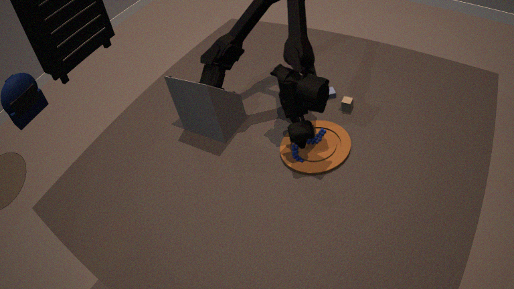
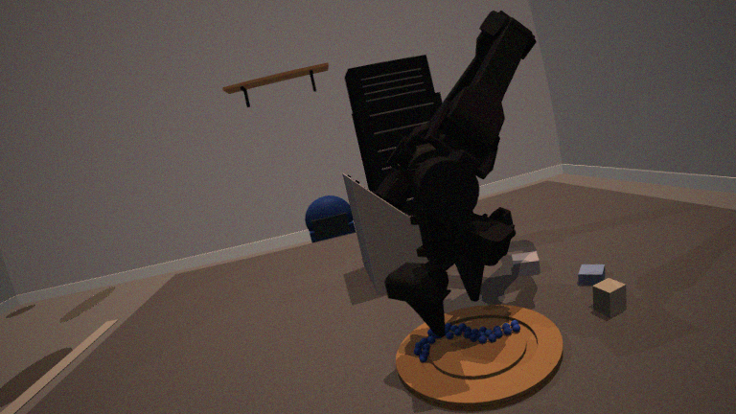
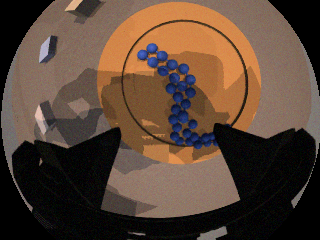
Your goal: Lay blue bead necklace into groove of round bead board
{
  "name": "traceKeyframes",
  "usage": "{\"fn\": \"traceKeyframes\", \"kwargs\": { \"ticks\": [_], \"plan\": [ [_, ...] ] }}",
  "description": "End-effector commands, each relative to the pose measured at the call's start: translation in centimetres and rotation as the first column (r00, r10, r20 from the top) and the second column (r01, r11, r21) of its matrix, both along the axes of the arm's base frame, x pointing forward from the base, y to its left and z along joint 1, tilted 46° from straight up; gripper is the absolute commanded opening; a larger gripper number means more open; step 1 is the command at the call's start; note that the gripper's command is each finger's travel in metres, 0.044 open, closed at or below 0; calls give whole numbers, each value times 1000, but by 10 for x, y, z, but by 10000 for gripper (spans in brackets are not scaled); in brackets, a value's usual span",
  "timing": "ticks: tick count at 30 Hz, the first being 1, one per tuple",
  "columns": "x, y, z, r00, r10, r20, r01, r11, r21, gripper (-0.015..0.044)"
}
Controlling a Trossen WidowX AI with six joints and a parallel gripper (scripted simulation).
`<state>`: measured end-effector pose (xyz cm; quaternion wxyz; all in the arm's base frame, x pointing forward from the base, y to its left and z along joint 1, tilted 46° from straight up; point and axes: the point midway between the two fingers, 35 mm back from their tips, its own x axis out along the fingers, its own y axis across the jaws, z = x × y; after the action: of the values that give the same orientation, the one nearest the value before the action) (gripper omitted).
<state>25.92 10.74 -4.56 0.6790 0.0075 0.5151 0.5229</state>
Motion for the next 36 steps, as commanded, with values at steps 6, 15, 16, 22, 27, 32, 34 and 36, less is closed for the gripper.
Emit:
{"fn": "traceKeyframes", "kwargs": {
  "ticks": [6,15,16,22,27,32,34,36],
  "plan": [
    [0,0,0,1000,2,2,-2,1000,-1,440],
    [24,-1,24,967,-180,-181,176,984,-37,310],
    [27,-1,28,954,-211,-212,206,978,-47,310],
    [30,-1,32,943,-236,-236,229,972,-55,310],
    [29,10,22,943,-236,-236,229,972,-55,310],
    [31,7,24,945,-235,-229,228,972,-54,310],
    [31,8,23,945,-235,-229,228,972,-55,310],
    [30,11,21,944,-235,-230,228,972,-55,310]
  ]
}}
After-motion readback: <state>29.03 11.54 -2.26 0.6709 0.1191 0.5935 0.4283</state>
